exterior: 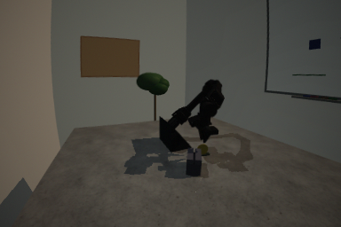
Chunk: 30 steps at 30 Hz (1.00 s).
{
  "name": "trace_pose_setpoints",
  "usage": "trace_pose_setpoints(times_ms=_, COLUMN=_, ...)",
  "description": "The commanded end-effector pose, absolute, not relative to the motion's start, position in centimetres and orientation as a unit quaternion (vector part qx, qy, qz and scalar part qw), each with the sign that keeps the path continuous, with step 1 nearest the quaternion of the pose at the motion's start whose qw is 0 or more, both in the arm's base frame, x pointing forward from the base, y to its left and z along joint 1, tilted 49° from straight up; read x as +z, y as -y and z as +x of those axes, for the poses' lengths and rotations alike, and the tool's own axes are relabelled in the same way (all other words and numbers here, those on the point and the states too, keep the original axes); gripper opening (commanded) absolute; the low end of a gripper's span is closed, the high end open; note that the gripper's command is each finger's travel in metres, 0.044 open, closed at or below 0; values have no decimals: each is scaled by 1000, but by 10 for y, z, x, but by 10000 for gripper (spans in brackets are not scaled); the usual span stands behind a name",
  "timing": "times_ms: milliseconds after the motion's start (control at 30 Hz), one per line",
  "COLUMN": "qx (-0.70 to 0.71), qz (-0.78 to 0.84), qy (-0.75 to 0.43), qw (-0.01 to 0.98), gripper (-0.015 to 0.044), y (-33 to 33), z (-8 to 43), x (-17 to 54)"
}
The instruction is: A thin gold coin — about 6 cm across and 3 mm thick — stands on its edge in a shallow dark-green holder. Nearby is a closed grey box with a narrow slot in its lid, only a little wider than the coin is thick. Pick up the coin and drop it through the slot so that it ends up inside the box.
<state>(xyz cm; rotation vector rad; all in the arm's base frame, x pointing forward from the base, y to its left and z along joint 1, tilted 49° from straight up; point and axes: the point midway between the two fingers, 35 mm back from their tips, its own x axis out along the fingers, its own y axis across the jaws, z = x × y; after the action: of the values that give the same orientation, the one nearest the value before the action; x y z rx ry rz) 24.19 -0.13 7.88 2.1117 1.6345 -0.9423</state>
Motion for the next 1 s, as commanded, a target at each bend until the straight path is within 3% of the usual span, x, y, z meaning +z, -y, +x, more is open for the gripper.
trace_pose_setpoints(times_ms=0, qx=-327, qz=739, qy=-568, qw=153, gripper=161, y=-2, z=243, x=76)
trace_pose_setpoints(times_ms=967, qx=-328, qz=739, qy=-568, qw=154, gripper=161, y=-36, z=251, x=45)
